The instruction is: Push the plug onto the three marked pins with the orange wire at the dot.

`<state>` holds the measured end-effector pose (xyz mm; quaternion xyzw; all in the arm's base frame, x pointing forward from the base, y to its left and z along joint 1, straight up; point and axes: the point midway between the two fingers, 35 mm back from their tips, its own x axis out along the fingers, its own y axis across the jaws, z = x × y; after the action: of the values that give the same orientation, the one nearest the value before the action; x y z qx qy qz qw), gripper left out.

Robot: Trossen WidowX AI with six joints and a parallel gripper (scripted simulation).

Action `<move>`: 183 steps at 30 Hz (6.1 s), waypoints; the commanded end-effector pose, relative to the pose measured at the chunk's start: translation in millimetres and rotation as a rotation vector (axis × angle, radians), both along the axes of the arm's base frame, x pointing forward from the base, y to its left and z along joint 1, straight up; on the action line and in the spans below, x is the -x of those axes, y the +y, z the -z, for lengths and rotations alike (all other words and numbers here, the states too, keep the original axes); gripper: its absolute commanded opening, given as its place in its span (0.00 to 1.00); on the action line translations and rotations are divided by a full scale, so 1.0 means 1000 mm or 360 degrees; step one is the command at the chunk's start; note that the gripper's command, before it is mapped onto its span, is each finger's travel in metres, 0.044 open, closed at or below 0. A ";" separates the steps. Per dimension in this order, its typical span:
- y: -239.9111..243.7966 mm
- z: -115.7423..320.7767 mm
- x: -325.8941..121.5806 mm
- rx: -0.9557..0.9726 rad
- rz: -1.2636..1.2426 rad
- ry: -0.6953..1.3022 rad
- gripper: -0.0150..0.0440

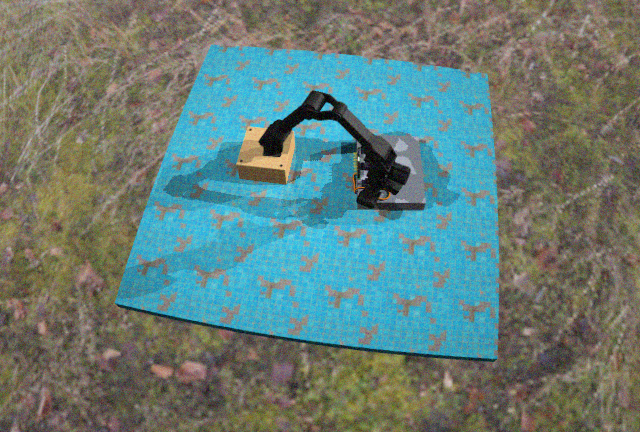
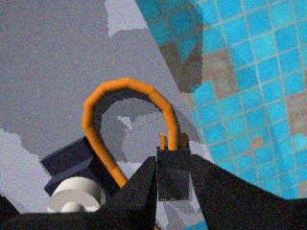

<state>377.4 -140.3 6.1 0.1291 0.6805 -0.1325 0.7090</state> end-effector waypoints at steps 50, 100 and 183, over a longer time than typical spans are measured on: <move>0.054 -0.063 0.040 -0.0054 0.1353 -0.0003 0.25; 0.126 -0.053 0.129 -0.0127 0.3818 -0.0015 0.25; 0.141 -0.013 0.090 -0.0146 0.4286 -0.0020 0.30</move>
<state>283.4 0.2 18.0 0.7123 0.0270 -0.7008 0.0298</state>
